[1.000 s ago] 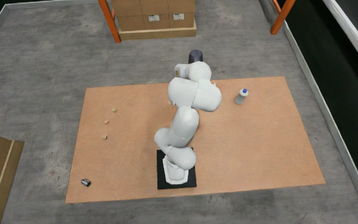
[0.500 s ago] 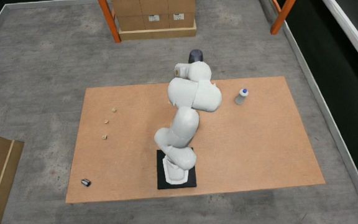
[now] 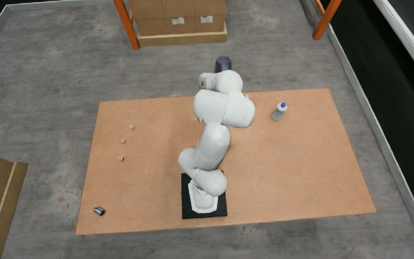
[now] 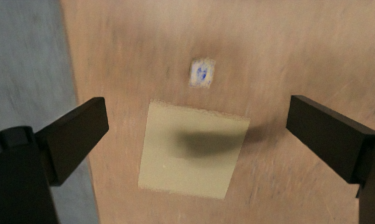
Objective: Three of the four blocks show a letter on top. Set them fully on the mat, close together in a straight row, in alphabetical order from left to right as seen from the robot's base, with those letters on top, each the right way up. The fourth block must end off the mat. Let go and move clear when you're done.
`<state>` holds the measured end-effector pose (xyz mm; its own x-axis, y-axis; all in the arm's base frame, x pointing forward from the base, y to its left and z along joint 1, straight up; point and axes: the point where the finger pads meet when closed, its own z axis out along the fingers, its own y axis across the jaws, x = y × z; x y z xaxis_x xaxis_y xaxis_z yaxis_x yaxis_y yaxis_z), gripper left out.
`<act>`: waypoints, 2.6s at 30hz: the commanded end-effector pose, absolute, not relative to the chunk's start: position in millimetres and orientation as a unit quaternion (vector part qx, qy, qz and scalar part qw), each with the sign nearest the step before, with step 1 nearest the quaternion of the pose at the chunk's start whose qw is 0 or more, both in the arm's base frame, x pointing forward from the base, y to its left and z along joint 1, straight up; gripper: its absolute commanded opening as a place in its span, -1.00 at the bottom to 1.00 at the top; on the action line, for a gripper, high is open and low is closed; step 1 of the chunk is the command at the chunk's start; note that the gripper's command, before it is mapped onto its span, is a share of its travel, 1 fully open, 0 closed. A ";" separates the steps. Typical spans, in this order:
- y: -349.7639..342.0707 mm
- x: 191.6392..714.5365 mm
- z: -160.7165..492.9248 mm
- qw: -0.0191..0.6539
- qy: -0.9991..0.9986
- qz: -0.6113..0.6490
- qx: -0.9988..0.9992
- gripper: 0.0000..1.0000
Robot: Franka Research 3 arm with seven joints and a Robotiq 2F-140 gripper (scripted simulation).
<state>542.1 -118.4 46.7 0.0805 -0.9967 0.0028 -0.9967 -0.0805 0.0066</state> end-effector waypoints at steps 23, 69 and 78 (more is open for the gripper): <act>312.4 505.9 31.7 0.020 -0.354 -0.006 0.935 1.00; 548.0 321.0 42.9 0.001 -0.132 -0.003 0.991 -0.14; 548.0 321.0 42.9 0.001 -0.132 -0.003 0.991 -0.14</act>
